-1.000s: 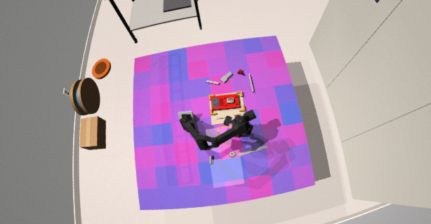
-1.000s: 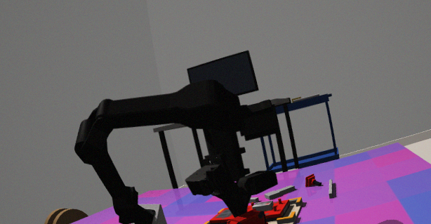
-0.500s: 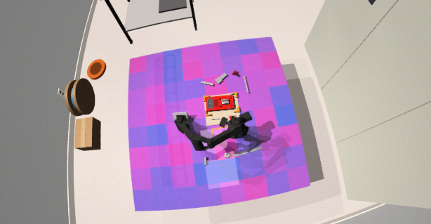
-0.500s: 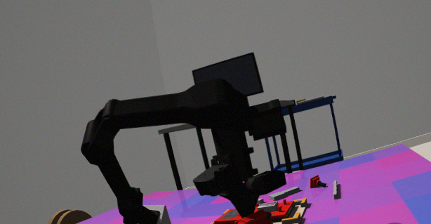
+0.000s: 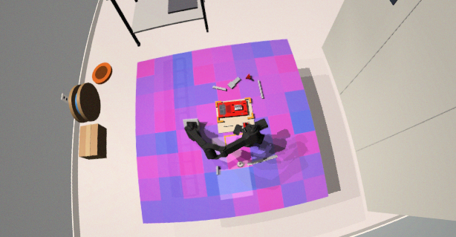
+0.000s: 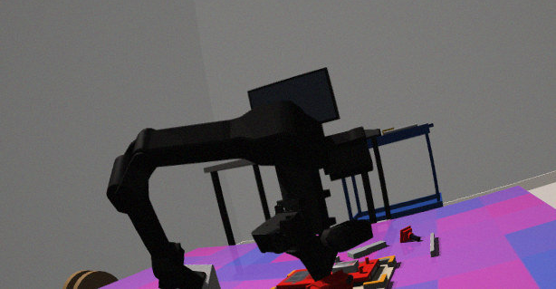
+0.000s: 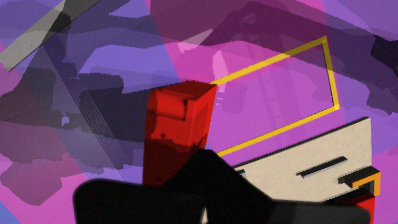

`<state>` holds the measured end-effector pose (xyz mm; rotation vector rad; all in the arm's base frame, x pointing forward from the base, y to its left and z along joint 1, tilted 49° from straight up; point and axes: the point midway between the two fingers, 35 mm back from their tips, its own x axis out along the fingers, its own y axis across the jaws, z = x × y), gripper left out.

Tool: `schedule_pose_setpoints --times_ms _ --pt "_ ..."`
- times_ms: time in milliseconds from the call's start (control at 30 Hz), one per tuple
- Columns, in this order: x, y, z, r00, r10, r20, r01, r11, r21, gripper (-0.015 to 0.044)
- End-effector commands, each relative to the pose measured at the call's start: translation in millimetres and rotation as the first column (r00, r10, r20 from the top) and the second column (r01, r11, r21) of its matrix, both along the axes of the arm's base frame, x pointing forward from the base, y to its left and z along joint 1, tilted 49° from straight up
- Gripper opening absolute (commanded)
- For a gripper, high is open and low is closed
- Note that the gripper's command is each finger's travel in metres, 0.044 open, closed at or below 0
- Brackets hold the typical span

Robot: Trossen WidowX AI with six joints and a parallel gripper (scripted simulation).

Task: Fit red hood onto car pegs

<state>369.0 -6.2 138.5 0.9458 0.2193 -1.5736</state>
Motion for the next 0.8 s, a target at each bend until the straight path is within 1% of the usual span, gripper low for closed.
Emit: schedule_pose_setpoints --times_ms 0,767 --pt "2.2 -0.9 1.7 1.000 0.002 0.000 -0.002 1.000 -0.003 0.0000" --pt "11.7 -4.3 5.8 1.000 0.002 0.001 -0.002 1.000 -0.004 0.0000"
